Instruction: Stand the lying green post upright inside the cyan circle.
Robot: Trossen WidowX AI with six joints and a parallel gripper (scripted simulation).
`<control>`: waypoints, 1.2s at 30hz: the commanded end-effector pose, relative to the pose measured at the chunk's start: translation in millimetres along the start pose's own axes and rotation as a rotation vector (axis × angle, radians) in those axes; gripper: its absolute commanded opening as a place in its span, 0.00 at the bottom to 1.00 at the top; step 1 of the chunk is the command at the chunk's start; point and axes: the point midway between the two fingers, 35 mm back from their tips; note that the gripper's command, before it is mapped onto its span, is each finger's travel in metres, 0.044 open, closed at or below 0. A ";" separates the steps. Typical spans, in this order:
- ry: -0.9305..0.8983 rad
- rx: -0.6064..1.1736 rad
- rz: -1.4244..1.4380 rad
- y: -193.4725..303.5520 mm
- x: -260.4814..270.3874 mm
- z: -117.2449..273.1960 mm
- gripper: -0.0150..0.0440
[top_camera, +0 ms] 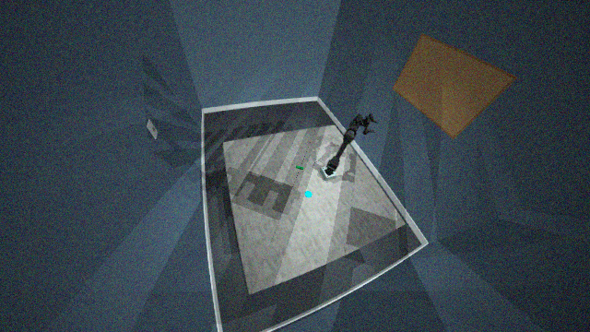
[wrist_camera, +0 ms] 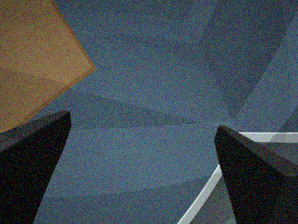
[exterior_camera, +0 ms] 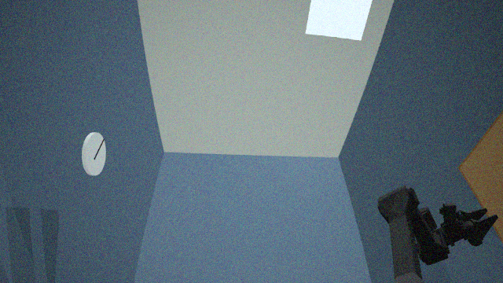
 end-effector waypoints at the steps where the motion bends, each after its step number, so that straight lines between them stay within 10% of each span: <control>1: -0.002 0.001 -0.003 -0.2 0.4 0.0 0.89; 7: -0.164 0.106 0.072 17.3 27.1 41.4 0.65; 22: -0.819 0.505 0.485 77.2 59.3 266.0 0.65; 36: -1.478 0.824 0.860 63.2 -31.6 482.1 0.65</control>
Point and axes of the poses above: the point midway between the two fingers, 35 mm back from their tips, its own z axis back along the fingers, its own x axis across the jaws, y = z × x, and after that the axes turned 4 degrees about -z, right-handed
